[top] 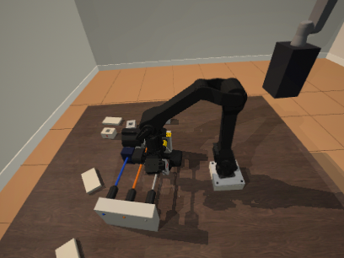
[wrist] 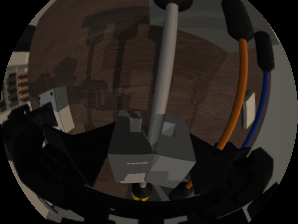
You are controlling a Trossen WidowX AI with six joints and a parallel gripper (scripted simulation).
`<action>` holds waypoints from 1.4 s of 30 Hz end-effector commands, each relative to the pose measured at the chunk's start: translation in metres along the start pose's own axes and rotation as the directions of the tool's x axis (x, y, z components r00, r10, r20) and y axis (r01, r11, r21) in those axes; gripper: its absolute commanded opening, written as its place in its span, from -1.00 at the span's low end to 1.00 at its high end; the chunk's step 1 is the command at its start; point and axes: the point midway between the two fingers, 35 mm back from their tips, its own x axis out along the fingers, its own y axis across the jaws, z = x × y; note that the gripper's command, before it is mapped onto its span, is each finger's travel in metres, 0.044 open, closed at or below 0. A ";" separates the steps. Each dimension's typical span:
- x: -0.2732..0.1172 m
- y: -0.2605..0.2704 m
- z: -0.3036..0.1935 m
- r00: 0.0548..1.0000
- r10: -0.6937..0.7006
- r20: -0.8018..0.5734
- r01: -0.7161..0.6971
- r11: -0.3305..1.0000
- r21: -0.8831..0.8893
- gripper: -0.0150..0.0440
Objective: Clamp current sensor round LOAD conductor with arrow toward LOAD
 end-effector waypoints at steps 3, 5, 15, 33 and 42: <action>0.000 0.000 0.000 1.000 -0.001 0.000 0.001 1.000 0.000 0.68; 0.000 0.000 0.000 1.000 -0.001 0.000 0.001 1.000 0.000 0.64; 0.000 0.000 0.000 1.000 -0.001 0.000 0.001 1.000 0.000 0.21; 0.000 0.000 0.000 1.000 -0.001 0.000 0.001 1.000 0.000 -0.49; 0.000 0.000 0.000 1.000 -0.001 0.000 0.001 1.000 0.000 -0.49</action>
